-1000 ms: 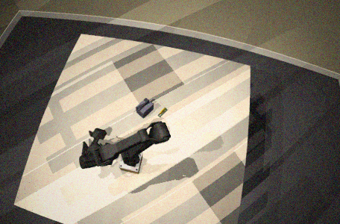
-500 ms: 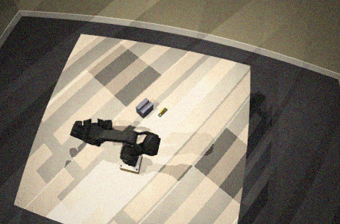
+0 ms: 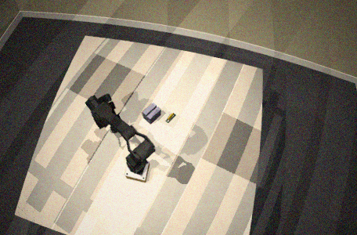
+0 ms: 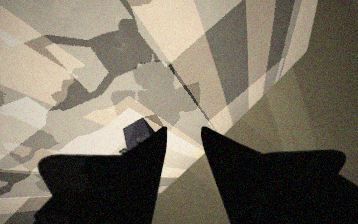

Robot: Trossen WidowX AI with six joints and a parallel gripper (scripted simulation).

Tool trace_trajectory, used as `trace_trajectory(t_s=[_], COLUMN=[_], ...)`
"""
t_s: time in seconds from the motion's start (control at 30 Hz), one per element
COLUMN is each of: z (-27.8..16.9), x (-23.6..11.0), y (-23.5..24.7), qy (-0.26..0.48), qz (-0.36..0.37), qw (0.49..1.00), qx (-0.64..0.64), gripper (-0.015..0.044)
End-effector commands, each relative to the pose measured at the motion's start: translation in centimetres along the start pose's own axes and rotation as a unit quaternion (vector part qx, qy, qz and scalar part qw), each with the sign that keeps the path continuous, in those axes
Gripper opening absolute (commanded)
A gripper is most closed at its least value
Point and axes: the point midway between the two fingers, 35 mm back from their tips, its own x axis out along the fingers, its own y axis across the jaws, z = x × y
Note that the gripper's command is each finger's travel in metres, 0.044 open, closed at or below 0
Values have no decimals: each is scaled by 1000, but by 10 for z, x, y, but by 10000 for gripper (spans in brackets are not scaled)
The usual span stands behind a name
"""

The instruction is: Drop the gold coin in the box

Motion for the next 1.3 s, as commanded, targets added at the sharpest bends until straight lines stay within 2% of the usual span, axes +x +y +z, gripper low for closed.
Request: trace_trajectory(t_s=[0.0,0.2,0.4,0.6,0.87,0.93,1.27], z=[-58,-102,-148,-197,-260,-263,-263], x=[38,62,84,102,119,120,121], y=[0,11,26,51,97,100,98], qy=[23,56,93,133,183,186,186], qz=[97,152,189,211,216,215,215], qw=[946,845,700,510,211,195,195], qx=[308,509,683,823,936,939,939], gripper=[161,161,161,161,161,161,161])
